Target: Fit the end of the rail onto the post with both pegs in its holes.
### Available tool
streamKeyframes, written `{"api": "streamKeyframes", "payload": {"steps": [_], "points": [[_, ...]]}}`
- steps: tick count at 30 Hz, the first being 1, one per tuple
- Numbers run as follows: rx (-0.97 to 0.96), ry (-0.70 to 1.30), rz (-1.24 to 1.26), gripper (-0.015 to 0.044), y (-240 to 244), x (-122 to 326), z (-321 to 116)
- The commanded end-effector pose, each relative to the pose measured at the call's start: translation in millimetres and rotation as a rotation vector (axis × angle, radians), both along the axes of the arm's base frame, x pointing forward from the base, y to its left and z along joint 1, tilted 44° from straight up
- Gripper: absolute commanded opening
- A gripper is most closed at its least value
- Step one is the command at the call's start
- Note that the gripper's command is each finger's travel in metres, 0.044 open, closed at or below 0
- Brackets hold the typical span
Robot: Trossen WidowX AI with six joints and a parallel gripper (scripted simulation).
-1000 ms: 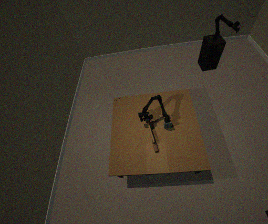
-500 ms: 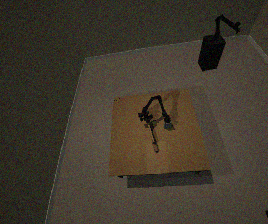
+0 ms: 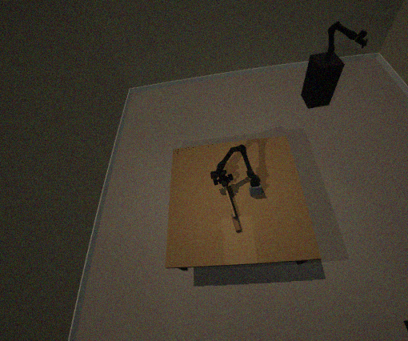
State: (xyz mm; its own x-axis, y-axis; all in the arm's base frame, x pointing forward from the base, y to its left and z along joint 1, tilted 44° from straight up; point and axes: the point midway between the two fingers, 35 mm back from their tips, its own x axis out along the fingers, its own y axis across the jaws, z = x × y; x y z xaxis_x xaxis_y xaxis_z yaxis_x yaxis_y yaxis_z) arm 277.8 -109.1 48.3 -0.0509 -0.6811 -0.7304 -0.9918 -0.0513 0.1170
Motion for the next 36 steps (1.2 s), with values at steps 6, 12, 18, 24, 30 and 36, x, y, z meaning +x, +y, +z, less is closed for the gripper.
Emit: {"api": "streamKeyframes", "payload": {"steps": [6, 12, 18, 24, 30, 36], "points": [[-0.009, -0.01, 0.005, 0.0, 2.6, 2.4, 2.2], [-0.009, -0.01, 0.005, 0.0, 3.4, 2.6, 0.6], [-0.009, -0.01, 0.005, 0.0, 3.2, 2.6, -1.0], [-0.009, -0.01, 0.005, 0.0, 2.6, 2.3, -1.7], [-0.009, -0.01, 0.005, 0.0, 1.8, 2.1, -1.6], [-0.009, -0.01, 0.005, 0.0, 0.2, 2.2, -0.6]]}}
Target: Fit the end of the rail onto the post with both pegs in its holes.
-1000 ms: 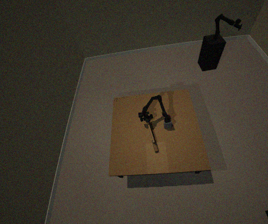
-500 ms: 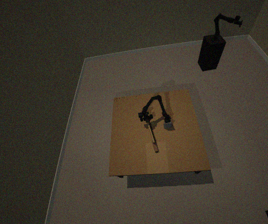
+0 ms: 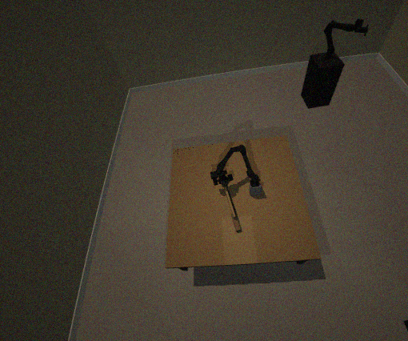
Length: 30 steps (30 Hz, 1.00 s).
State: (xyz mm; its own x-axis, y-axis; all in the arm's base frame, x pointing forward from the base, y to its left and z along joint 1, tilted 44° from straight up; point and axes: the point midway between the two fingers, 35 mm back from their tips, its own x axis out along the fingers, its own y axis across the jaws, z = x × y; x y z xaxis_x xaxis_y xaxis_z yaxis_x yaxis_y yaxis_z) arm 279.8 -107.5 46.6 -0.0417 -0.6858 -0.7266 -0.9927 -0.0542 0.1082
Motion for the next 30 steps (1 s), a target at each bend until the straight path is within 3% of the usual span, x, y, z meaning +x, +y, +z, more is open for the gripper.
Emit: {"api": "streamKeyframes", "payload": {"steps": [1, 30], "points": [[-0.003, -0.001, 0.002, 0.0, -1.6, 0.2, 1.2], [-0.004, -0.001, 0.002, 0.0, -6.5, -1.2, 6.7]]}}
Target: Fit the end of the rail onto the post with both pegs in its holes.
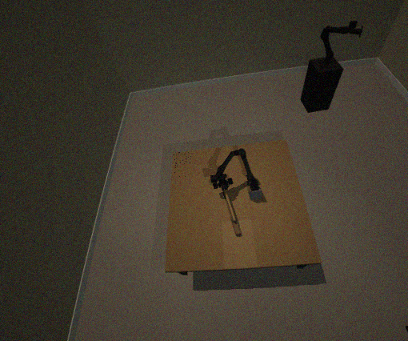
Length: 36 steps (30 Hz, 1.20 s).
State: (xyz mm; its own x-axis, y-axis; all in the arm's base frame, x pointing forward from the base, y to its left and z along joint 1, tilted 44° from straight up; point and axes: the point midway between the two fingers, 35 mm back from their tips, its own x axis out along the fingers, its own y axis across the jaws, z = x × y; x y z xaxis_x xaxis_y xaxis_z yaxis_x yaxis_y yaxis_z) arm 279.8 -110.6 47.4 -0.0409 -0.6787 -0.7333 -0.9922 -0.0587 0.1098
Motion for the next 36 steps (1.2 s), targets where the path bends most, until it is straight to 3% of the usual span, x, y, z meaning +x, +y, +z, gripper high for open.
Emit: {"api": "streamKeyframes", "payload": {"steps": [1, 36], "points": [[-0.014, -0.003, -0.002, 0.0, -3.3, -1.3, 6.1], [-0.014, -0.003, -0.002, 0.0, -8.2, -0.3, 11.6]]}}
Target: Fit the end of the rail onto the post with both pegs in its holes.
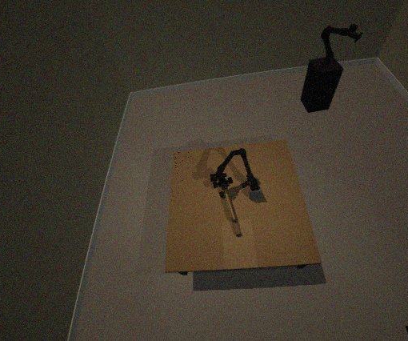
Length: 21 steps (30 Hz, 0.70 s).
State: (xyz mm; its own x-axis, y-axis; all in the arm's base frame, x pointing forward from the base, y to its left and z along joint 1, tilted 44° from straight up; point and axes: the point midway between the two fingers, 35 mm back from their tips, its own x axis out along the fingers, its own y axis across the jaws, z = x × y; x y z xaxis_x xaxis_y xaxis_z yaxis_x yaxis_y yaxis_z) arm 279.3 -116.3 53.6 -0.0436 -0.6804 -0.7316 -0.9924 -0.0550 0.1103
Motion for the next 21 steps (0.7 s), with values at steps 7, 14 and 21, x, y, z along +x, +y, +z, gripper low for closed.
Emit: {"api": "streamKeyframes", "payload": {"steps": [7, 14, 21], "points": [[-0.012, -0.004, 0.002, 0.0, -4.3, 0.5, 6.7], [-0.002, -0.001, 0.0, 0.0105, -2.3, 0.4, 2.2], [-0.002, -0.001, 0.0, 0.0289, -2.3, 0.4, 2.2]]}}
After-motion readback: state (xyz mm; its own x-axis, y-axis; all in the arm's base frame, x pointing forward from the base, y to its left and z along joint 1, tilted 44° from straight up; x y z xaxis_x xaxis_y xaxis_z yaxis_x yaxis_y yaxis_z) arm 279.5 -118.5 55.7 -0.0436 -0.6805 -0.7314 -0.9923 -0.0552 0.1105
